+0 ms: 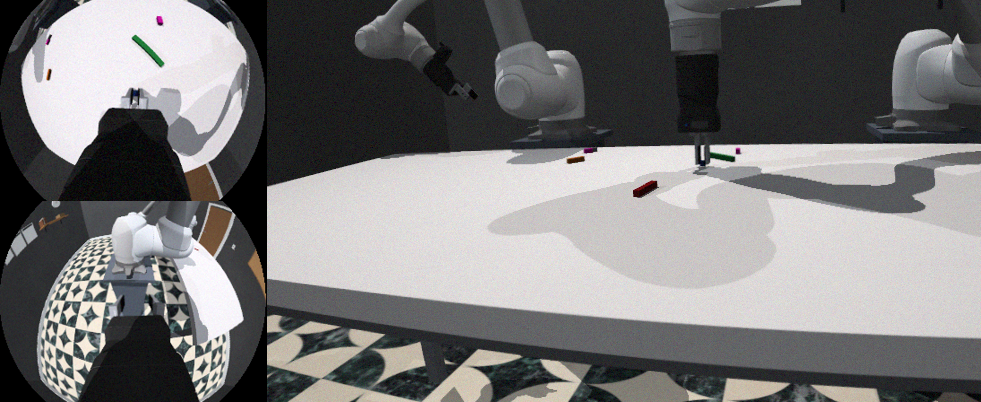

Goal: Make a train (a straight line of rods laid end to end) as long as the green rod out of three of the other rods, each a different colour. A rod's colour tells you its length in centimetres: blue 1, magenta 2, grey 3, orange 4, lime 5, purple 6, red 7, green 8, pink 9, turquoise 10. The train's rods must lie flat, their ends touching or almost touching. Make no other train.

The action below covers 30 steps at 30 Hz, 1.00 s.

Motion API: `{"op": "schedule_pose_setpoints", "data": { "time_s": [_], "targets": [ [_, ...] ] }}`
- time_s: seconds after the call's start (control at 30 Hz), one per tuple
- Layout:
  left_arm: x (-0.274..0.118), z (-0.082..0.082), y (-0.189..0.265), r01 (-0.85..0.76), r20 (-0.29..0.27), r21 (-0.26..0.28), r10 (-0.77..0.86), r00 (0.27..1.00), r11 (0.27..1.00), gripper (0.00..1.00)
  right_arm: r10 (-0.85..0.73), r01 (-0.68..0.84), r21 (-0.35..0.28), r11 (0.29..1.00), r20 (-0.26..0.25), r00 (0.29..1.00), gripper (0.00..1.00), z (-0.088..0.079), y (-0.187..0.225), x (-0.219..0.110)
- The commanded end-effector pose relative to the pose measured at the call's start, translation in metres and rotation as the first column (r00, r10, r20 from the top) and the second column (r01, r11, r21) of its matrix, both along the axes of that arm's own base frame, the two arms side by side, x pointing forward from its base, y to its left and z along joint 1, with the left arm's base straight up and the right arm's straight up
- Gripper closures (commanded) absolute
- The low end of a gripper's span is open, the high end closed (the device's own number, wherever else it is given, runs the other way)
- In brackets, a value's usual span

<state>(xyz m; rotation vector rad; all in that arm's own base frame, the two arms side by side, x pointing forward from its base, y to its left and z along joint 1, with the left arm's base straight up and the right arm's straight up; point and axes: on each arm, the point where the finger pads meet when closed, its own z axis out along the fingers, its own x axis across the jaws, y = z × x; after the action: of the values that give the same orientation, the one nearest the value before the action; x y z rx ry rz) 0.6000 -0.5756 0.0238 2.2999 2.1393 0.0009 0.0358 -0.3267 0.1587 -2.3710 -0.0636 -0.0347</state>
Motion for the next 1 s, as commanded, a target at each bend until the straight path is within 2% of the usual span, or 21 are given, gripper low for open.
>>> {"op": "schedule_pose_setpoints", "data": {
  "time_s": [0.0,0.23,0.27,0.33,0.37,0.5,0.53,0.6,0.63,0.7,0.73,0.97],
  "targets": [
    [0.0007,-0.0036,0.002,-0.001,0.0,-0.002,0.001,1.0,1.0,0.76,0.001,-0.001,0.015,1.0,-0.007,1.0,0.0,0.0001,0.0035,-0.0029],
    [0.0007,-0.0036,0.002,-0.001,0.0,-0.002,0.001,1.0,1.0,0.76,0.001,-0.001,0.015,1.0,-0.007,1.0,0.0,0.0001,0.0035,-0.0029],
    [0.0007,-0.0036,0.002,-0.001,0.0,-0.002,0.001,1.0,1.0,0.7,0.001,-0.001,0.015,1.0,-0.007,1.0,0.0,0.0001,0.0035,-0.0029],
    [0.0007,-0.0036,0.002,-0.001,0.0,-0.002,0.001,1.0,1.0,0.7,0.001,-0.001,0.015,1.0,-0.007,1.0,0.0,0.0001,0.0035,-0.0029],
    [0.0007,-0.0036,0.002,-0.001,0.0,-0.002,0.001,1.0,1.0,0.64,0.001,-0.001,0.015,1.0,-0.007,1.0,0.0,0.0001,0.0035,-0.0029],
    [0.0007,-0.0036,0.002,-0.001,0.0,-0.002,0.001,1.0,1.0,0.64,0.001,-0.001,0.015,1.0,-0.007,1.0,0.0,0.0001,0.0035,-0.0029],
    [0.0007,-0.0036,0.002,-0.001,0.0,-0.002,0.001,1.0,1.0,0.58,0.001,-0.001,0.015,1.0,-0.007,1.0,0.0,0.0001,0.0035,-0.0029],
    [0.0007,-0.0036,0.002,-0.001,0.0,-0.002,0.001,1.0,1.0,0.58,0.001,-0.001,0.015,1.0,-0.007,1.0,0.0,0.0001,0.0035,-0.0029],
    [0.0007,-0.0036,0.002,-0.001,0.0,-0.002,0.001,1.0,1.0,0.52,0.001,-0.001,0.015,1.0,-0.007,1.0,0.0,0.0001,0.0035,-0.0029],
    [0.0007,-0.0036,0.002,-0.001,0.0,-0.002,0.001,1.0,1.0,0.52,0.001,-0.001,0.015,1.0,-0.007,1.0,0.0,0.0001,0.0035,-0.0029],
    [0.0007,-0.0036,0.002,-0.001,0.0,-0.002,0.001,1.0,1.0,0.46,0.001,-0.001,0.015,1.0,-0.007,1.0,0.0,0.0001,0.0035,-0.0029],
    [0.0007,-0.0036,0.002,-0.001,0.0,-0.002,0.001,1.0,1.0,0.46,0.001,-0.001,0.015,1.0,-0.007,1.0,0.0,0.0001,0.0035,-0.0029]
  ]
}}
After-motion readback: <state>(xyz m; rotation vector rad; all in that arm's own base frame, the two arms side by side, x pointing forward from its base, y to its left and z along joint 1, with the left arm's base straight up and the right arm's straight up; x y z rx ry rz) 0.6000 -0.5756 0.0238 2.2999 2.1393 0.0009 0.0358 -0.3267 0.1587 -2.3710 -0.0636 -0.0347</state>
